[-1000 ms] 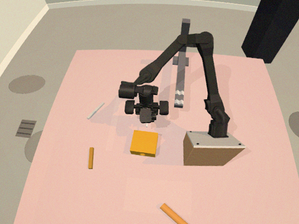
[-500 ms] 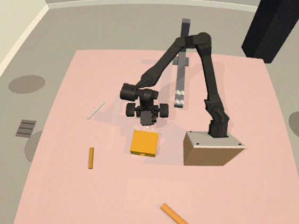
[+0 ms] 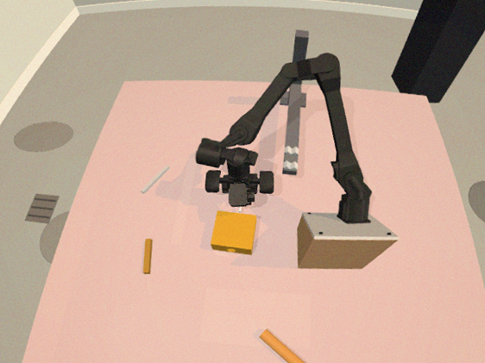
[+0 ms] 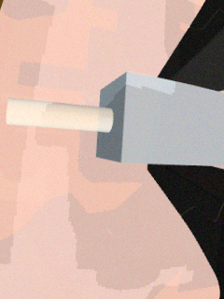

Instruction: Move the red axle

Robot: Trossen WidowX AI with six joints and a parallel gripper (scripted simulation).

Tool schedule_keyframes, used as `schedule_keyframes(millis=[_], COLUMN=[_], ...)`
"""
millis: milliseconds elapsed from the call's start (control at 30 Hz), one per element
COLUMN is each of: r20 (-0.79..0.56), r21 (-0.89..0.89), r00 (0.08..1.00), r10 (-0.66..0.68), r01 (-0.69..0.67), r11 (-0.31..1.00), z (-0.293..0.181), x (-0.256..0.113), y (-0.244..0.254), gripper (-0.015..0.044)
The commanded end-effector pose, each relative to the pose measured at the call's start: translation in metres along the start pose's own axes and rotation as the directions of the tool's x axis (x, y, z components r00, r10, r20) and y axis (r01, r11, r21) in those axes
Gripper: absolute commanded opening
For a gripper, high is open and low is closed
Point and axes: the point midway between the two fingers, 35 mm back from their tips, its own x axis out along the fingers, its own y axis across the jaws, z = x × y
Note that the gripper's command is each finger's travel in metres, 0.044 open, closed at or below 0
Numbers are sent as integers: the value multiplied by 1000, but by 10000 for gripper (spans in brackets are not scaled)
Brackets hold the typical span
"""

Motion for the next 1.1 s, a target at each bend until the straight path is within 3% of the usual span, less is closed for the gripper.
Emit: schedule_keyframes(millis=[0,1067], r20=[4,4], r21=[-6,-6], r00=[1000,1000], r10=[1,1], r01=[-1,-1], r11=[1000,1000], z=[9,47], x=[1,0], y=[0,-4], gripper=[0,0])
